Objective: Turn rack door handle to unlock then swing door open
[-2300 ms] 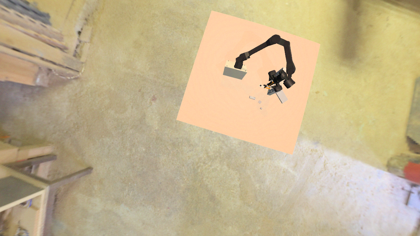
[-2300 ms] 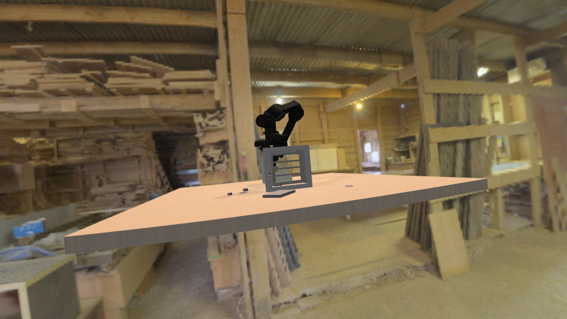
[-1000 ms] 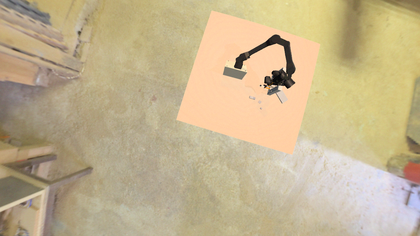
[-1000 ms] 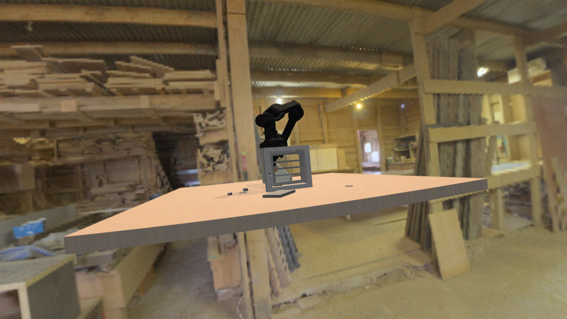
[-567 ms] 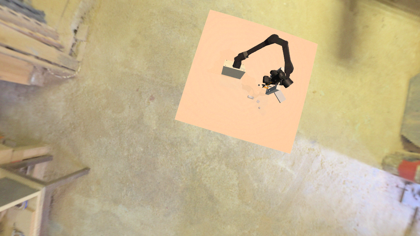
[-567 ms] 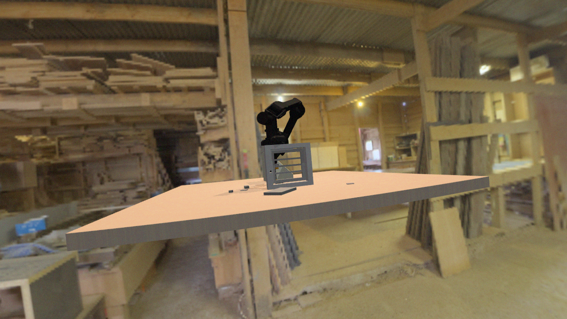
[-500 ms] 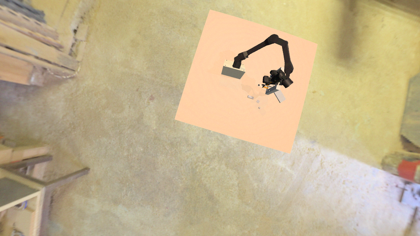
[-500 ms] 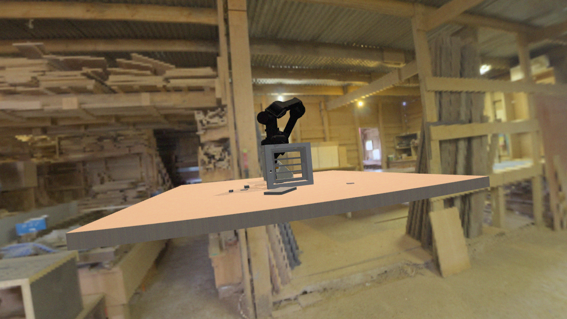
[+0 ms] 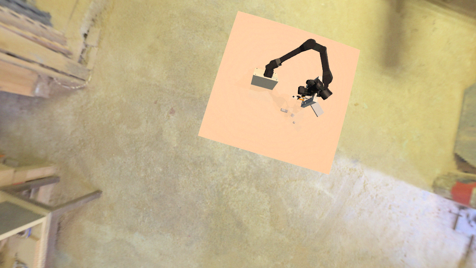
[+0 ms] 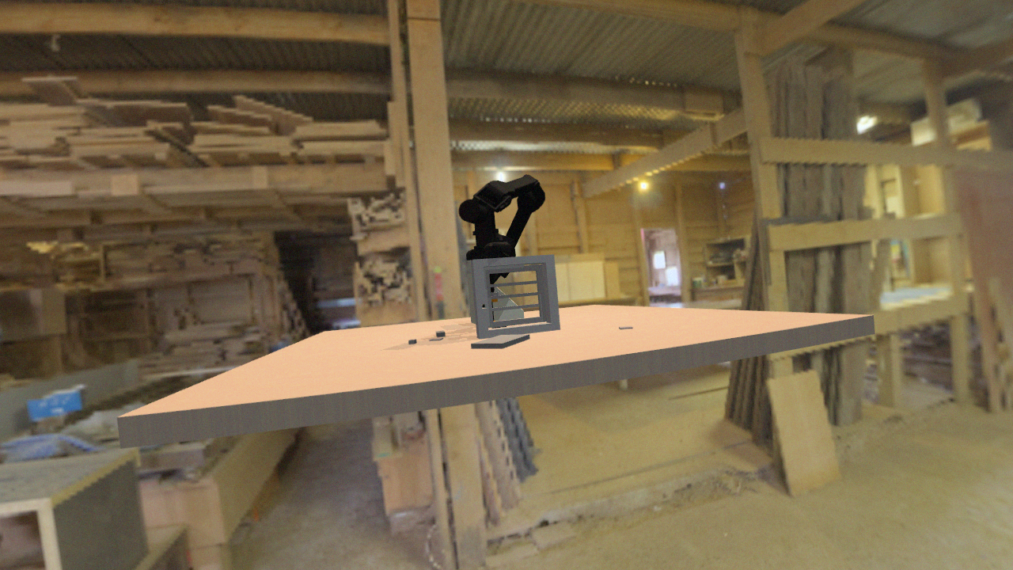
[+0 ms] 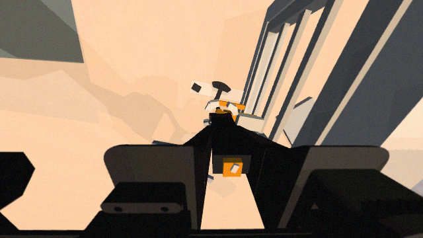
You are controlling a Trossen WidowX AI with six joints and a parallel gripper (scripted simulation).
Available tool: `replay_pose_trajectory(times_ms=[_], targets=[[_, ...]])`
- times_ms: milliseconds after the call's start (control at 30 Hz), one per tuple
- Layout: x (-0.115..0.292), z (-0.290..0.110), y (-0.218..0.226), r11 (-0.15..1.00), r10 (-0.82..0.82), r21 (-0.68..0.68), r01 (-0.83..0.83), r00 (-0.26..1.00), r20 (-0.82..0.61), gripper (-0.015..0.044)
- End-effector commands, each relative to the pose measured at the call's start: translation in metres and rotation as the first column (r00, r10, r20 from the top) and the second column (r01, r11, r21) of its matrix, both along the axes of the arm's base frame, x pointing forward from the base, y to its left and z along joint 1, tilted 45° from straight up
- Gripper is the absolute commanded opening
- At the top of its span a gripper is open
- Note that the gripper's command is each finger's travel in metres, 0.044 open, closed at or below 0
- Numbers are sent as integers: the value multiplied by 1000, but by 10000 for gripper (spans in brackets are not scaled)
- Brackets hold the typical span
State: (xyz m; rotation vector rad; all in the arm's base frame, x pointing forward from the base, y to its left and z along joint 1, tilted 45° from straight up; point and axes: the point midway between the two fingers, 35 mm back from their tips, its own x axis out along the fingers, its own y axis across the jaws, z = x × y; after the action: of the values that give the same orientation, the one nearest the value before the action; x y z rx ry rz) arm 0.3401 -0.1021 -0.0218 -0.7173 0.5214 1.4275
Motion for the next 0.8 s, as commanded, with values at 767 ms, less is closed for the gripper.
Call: replay_pose_trajectory(times_ms=[767], targets=[[-13, 5, 6, 971, -230, 3, 237, 945, -234, 10]])
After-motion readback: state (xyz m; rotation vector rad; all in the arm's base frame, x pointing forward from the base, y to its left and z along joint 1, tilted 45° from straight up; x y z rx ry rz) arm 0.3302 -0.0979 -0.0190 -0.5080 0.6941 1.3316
